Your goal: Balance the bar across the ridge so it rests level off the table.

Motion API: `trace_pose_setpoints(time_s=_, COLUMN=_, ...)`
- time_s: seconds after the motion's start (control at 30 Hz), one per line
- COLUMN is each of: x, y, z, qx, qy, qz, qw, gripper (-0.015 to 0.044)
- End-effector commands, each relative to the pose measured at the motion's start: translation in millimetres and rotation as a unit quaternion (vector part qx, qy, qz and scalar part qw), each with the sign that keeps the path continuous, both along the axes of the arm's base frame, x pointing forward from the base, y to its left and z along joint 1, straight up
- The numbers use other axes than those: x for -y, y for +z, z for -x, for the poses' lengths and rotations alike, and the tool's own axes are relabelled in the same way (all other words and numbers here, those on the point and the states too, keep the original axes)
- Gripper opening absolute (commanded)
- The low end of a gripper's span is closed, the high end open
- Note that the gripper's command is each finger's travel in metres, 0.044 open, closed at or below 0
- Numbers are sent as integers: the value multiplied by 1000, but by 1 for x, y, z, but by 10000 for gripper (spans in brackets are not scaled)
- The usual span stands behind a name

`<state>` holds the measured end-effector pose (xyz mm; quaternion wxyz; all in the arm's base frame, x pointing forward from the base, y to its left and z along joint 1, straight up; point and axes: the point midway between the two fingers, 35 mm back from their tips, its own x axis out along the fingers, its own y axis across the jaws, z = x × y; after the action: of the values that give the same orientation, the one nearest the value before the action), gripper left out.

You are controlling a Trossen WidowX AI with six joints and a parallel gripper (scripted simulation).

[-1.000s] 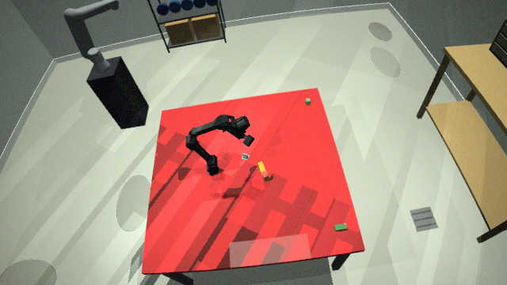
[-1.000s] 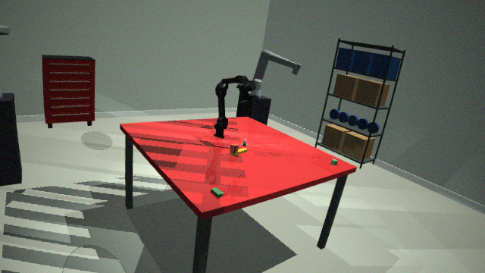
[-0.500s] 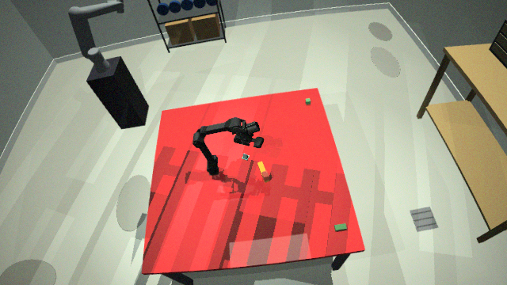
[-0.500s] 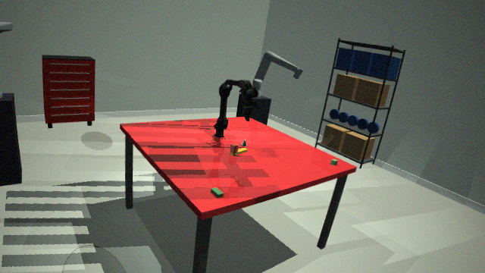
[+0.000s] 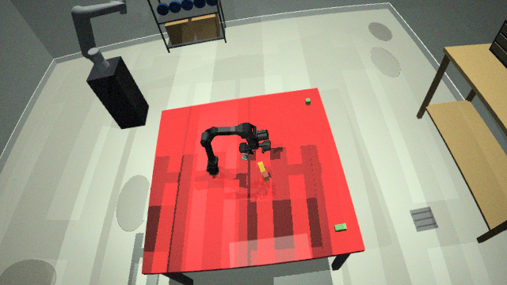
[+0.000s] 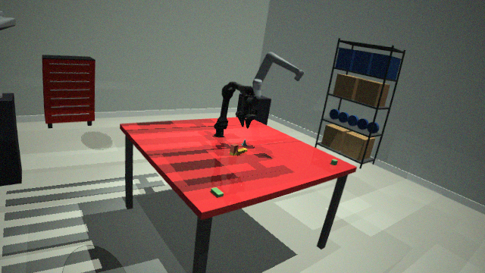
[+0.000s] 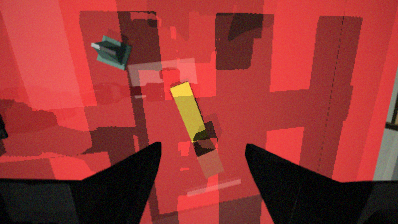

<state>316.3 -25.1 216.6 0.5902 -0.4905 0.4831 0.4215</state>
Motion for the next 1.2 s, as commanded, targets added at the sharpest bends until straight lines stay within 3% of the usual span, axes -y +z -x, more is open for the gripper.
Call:
trace_pose_setpoints(time_s=0.0, x=9, y=-10, z=-6, qx=-17, qy=48, qz=14, qw=999, gripper=315)
trace_pose_setpoints(time_s=0.4, x=33, y=-41, z=-18, qx=-68, qy=187, qz=35, qw=979, gripper=315)
trace_pose_setpoints(time_s=0.63, x=33, y=-48, z=-20, qx=-69, qy=189, qz=35, qw=979, gripper=315)
trace_pose_setpoints(time_s=1.17, x=34, y=-140, z=-22, qx=-69, qy=189, qz=35, qw=979, gripper=315)
